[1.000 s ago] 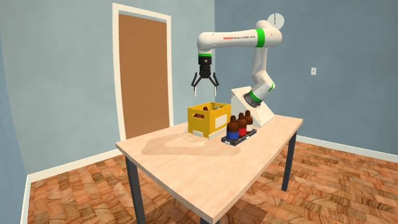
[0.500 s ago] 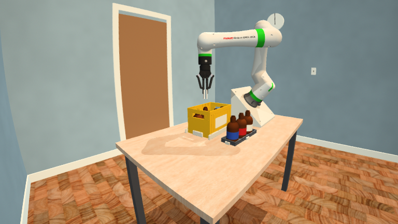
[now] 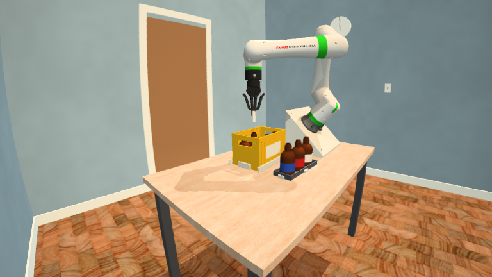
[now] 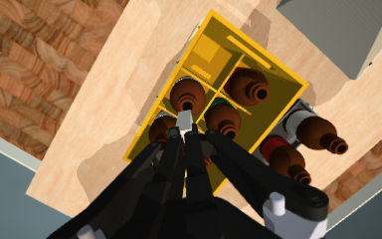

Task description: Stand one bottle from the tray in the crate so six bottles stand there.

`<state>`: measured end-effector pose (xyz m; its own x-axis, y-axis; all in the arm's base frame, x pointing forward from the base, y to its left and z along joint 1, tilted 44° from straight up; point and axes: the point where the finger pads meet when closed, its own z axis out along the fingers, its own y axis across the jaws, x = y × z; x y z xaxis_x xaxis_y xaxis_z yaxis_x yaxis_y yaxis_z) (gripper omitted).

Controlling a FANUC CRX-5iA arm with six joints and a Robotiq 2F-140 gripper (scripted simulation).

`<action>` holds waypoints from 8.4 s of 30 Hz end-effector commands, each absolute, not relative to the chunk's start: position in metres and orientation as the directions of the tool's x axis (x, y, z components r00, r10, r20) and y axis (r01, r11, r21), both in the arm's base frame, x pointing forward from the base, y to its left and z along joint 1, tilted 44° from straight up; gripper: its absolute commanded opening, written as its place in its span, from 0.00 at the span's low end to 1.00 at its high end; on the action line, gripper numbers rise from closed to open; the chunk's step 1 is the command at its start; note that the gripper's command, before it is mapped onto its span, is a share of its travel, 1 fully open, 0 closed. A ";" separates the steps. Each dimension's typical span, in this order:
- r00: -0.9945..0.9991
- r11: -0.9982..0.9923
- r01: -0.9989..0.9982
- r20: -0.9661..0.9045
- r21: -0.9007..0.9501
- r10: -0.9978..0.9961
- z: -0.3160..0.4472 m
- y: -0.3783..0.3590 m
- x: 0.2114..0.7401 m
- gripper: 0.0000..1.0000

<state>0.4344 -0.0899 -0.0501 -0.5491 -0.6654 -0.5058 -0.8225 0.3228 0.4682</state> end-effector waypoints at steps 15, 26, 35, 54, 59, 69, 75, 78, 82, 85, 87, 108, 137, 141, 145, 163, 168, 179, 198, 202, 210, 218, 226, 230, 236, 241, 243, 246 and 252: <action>-0.623 0.387 -0.768 -0.458 0.509 -0.633 0.043 0.003 0.420 0.00; -0.632 0.391 -0.761 -0.455 0.518 -0.628 0.121 0.085 0.388 0.38; -0.632 0.391 -0.761 -0.455 0.518 -0.628 0.144 0.107 0.381 0.38; -0.632 0.391 -0.761 -0.455 0.518 -0.628 0.144 0.107 0.381 0.38; -0.632 0.391 -0.761 -0.455 0.518 -0.628 0.144 0.107 0.381 0.38; -0.632 0.391 -0.761 -0.454 0.518 -0.628 0.141 0.110 0.381 0.38; -0.632 0.391 -0.761 -0.454 0.518 -0.628 0.138 0.112 0.380 0.38; -0.632 0.391 -0.761 -0.454 0.518 -0.628 0.136 0.114 0.380 0.38; -0.632 0.391 -0.761 -0.454 0.518 -0.628 0.132 0.118 0.379 0.38; -0.632 0.391 -0.761 -0.454 0.518 -0.628 0.129 0.121 0.378 0.38; -0.632 0.391 -0.761 -0.454 0.518 -0.628 0.127 0.123 0.378 0.38; -0.632 0.391 -0.761 -0.454 0.518 -0.628 0.112 0.137 0.375 0.38; -0.632 0.391 -0.761 -0.454 0.518 -0.628 0.110 0.138 0.375 0.38; -0.632 0.391 -0.761 -0.454 0.518 -0.628 0.110 0.138 0.375 0.38; -0.632 0.391 -0.761 -0.454 0.518 -0.628 0.110 0.138 0.375 0.38; -0.632 0.391 -0.761 -0.454 0.518 -0.628 0.110 0.139 0.375 0.38; -0.632 0.391 -0.761 -0.454 0.518 -0.628 0.109 0.139 0.375 0.38; -0.632 0.391 -0.761 -0.454 0.518 -0.628 0.105 0.142 0.374 0.38; -0.632 0.391 -0.761 -0.454 0.518 -0.628 0.091 0.156 0.371 0.38; -0.632 0.391 -0.761 -0.454 0.518 -0.628 0.088 0.159 0.370 0.38; -0.632 0.391 -0.761 -0.454 0.518 -0.628 0.083 0.163 0.369 0.38; -0.632 0.391 -0.761 -0.454 0.518 -0.628 0.080 0.166 0.369 0.38; -0.632 0.391 -0.761 -0.454 0.518 -0.628 0.080 0.166 0.369 0.38; -0.632 0.391 -0.761 -0.454 0.518 -0.628 0.080 0.166 0.369 0.38; -0.632 0.391 -0.761 -0.454 0.518 -0.628 0.080 0.166 0.369 0.38; -0.632 0.391 -0.761 -0.454 0.518 -0.628 0.080 0.166 0.369 0.38; -0.632 0.391 -0.761 -0.454 0.518 -0.628 0.080 0.166 0.369 0.38; -0.632 0.391 -0.761 -0.454 0.518 -0.628 0.080 0.166 0.369 0.38; -0.632 0.391 -0.761 -0.454 0.518 -0.628 0.080 0.166 0.369 0.38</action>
<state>0.3683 0.1665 0.0796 -0.6318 -0.6282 -0.4540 -0.7608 0.3905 0.5184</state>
